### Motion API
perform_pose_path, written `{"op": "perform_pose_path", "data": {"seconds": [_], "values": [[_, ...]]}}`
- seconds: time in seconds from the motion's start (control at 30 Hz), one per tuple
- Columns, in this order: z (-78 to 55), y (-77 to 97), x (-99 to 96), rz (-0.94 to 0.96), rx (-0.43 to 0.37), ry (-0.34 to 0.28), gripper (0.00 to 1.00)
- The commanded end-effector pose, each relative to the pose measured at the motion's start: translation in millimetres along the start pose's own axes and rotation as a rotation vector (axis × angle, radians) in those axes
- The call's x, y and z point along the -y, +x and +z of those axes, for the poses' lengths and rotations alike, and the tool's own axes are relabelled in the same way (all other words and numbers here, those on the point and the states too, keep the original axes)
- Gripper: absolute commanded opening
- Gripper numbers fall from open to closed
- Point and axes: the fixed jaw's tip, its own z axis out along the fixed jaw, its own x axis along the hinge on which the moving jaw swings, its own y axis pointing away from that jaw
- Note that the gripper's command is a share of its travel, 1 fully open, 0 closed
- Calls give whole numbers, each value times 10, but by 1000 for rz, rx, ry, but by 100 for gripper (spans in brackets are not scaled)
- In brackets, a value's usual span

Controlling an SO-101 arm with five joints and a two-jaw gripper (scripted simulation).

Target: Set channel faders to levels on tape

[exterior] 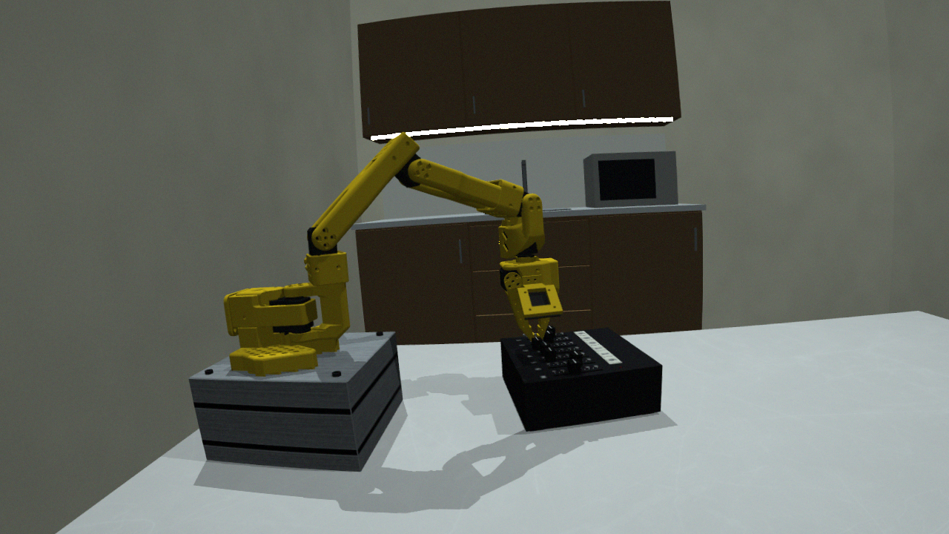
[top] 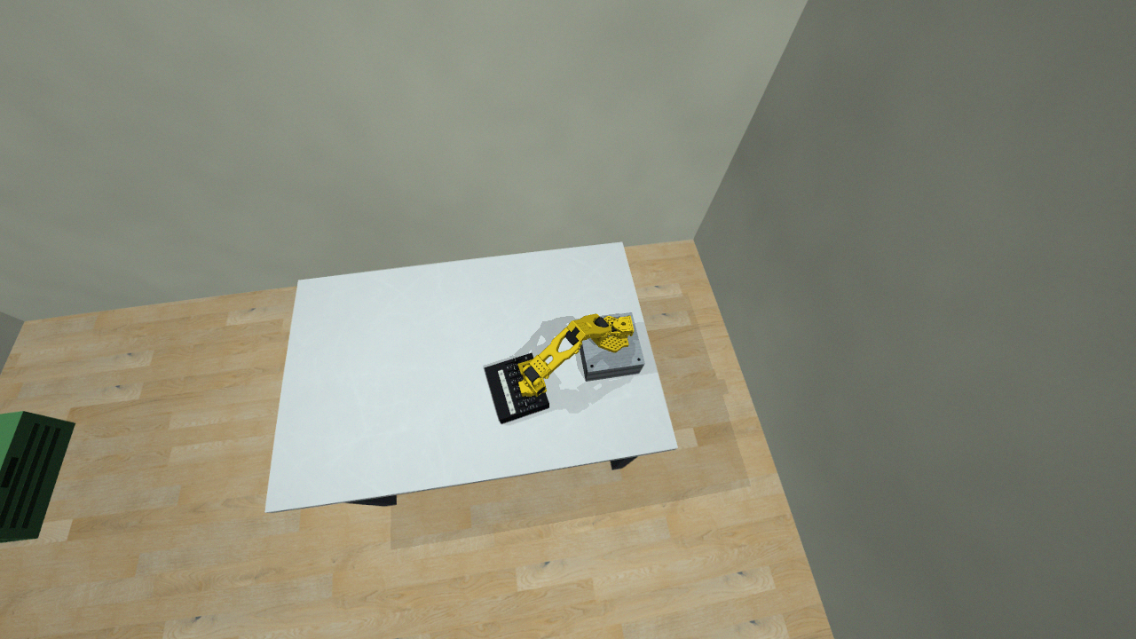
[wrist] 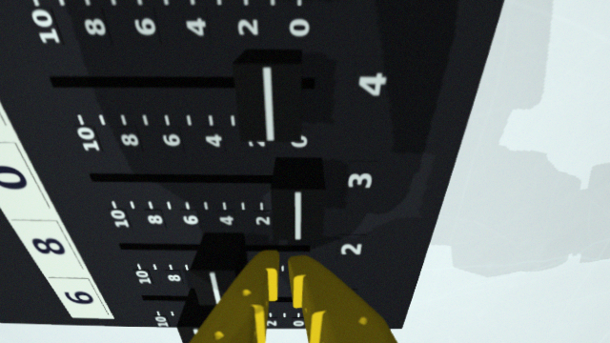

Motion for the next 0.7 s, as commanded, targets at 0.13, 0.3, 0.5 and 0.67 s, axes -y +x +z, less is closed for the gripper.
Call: {"op": "perform_pose_path", "data": {"seconds": [0.13,0.3,0.5,0.67], "values": [[30,-29,-21,7,4,11,0],[30,-29,-23,7,4,11,0],[30,-29,-33,8,4,11,0],[29,-29,-49,10,4,11,0]]}}
